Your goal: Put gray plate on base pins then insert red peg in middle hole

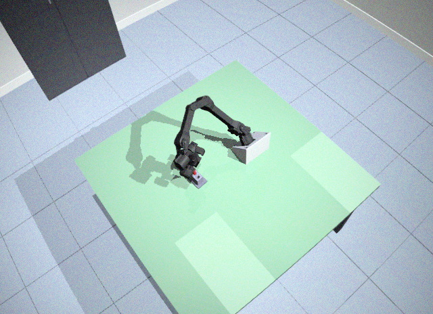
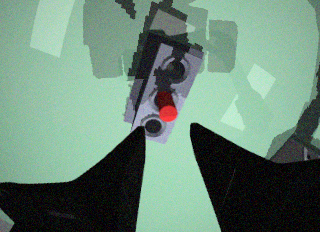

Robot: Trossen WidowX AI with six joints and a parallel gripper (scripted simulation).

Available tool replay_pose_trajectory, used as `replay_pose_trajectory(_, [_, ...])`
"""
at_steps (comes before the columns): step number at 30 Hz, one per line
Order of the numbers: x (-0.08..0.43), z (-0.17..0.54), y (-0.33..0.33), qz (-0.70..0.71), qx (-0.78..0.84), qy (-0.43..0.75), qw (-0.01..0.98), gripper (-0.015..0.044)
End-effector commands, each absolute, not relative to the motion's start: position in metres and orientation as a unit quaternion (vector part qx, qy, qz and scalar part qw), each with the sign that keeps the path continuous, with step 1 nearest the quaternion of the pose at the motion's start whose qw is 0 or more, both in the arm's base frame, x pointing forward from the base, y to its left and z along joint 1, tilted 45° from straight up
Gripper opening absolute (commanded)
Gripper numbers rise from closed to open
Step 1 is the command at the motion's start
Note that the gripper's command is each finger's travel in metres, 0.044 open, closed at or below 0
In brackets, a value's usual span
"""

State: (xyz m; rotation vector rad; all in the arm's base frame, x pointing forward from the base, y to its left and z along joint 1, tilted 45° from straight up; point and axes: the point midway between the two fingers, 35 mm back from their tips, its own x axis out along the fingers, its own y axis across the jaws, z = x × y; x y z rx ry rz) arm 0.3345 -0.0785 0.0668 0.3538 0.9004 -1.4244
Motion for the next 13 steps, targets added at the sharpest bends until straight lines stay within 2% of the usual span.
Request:
replay_pose_trajectory(1, [0.3350,0.0692,-0.0764,-0.629,0.158,0.394,0.651,0.0150])
replay_pose_trajectory(13, [0.3338,0.0728,-0.0701,-0.629,0.158,0.394,0.651,0.0150])
